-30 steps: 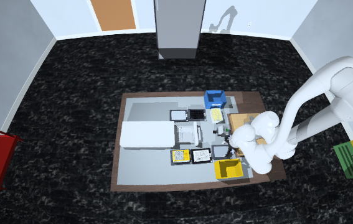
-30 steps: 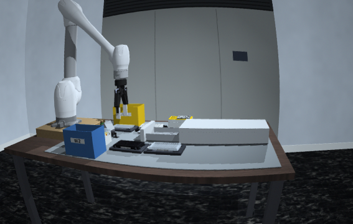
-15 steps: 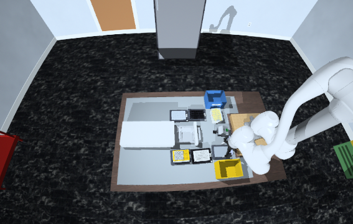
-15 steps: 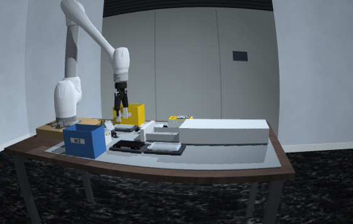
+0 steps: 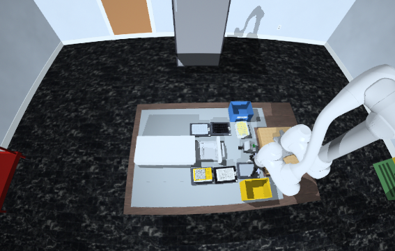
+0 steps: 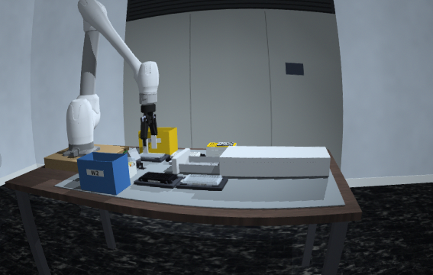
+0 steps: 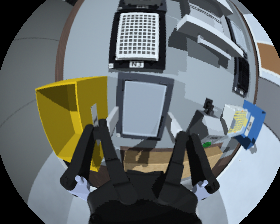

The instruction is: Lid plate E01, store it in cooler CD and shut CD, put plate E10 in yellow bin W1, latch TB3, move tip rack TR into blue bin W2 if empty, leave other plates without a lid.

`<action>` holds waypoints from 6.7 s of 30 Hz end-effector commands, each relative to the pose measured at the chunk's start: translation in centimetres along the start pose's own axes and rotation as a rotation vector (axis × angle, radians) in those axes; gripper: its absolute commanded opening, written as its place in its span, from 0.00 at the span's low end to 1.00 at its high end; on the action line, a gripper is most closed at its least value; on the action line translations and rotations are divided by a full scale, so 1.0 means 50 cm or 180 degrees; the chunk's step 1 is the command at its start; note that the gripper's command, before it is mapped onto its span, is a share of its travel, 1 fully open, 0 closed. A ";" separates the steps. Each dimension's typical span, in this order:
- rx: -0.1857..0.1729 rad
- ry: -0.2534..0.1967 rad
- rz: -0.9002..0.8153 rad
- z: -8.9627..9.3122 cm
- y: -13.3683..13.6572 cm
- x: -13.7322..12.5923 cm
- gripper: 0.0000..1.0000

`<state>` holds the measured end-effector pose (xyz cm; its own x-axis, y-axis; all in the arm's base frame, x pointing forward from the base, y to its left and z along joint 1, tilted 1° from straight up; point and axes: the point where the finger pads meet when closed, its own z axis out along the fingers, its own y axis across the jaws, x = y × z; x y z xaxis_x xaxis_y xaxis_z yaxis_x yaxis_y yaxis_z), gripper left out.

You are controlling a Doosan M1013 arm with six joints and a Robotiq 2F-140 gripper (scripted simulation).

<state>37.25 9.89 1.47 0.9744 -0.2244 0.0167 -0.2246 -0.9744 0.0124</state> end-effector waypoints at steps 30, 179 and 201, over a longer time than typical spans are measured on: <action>0.0001 0.0000 0.0000 0.050 0.000 0.000 0.66; 0.0001 0.0000 0.0000 -0.111 0.000 0.000 0.00; 0.0001 0.0000 0.0000 -0.164 0.000 0.000 0.00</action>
<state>37.14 10.02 9.46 0.9744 -0.2244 0.0168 -0.2246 -0.9744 0.0123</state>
